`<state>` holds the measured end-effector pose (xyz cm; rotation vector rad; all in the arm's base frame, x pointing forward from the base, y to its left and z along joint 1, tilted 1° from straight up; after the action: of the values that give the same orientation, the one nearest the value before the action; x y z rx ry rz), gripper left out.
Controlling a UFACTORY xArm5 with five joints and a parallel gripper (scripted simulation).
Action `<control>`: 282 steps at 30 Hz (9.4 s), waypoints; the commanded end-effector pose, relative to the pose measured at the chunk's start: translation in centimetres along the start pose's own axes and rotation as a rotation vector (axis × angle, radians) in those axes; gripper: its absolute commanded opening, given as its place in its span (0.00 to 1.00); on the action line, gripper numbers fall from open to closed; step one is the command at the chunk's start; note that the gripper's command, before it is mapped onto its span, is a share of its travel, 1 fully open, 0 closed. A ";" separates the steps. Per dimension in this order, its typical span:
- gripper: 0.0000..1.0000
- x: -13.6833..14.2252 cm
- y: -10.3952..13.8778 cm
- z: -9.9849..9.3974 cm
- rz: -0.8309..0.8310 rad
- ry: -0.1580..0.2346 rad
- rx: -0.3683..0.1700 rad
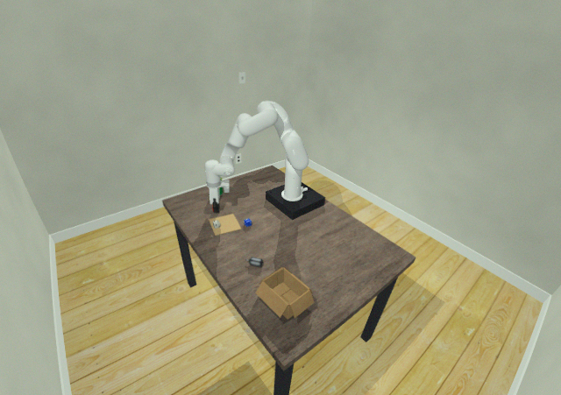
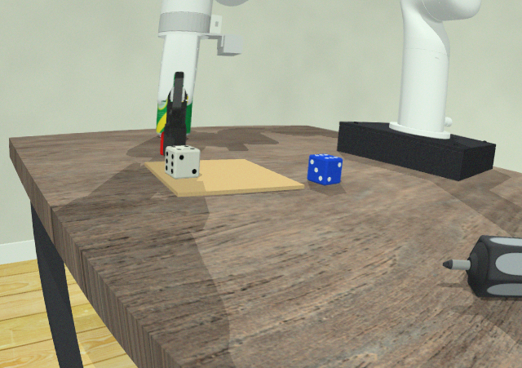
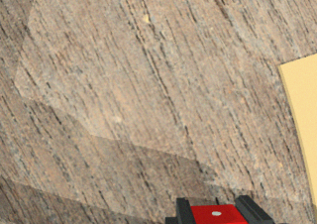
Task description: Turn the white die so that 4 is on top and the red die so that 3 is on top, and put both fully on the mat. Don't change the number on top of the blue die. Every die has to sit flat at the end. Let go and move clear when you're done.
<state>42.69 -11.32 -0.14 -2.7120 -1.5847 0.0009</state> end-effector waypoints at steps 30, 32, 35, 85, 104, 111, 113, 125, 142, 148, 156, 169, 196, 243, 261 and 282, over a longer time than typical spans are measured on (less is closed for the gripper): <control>0.27 0.0 0.1 -4.3 0.000 0.001 -0.003; 0.27 -0.1 0.1 -5.9 0.000 0.001 -0.003; 0.27 -0.1 0.1 -8.0 0.000 0.001 -0.003; 0.27 9.6 -10.7 -9.7 -0.417 0.003 -0.007; 0.27 9.7 -10.6 -2.4 -0.417 0.003 -0.008; 0.27 9.8 -10.6 -1.2 -0.417 0.003 -0.008; 0.27 9.8 -10.6 -1.1 -0.417 0.003 -0.008; 0.27 9.8 -10.6 -1.1 -0.417 0.003 -0.008; 0.27 9.8 -10.6 -1.1 -0.417 0.003 -0.008; 0.27 9.8 -10.6 -1.1 -0.417 0.003 -0.008; 0.27 9.8 -10.6 -1.1 -0.417 0.003 -0.008; 0.27 9.8 -10.6 -0.7 -0.417 0.003 -0.008; 0.27 9.8 -10.6 -0.7 -0.417 0.003 -0.008; 0.47 9.7 -10.6 -1.7 -0.417 0.003 -0.008; 0.47 9.6 -10.6 -9.2 -0.417 0.003 -0.007; 1.00 9.6 -10.6 -9.7 -0.417 0.003 -0.007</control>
<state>38.03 2.29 9.43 -2.3270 -2.1139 -0.0043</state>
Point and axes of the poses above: the point where the finger pads meet when closed, its own z axis out along the fingers, its own x axis across the jaws, y = z × x, the point moved 3 cm from there along -z, back along the fingers, and after that the axes turned 9 degrees about z, right-handed, at the moved point
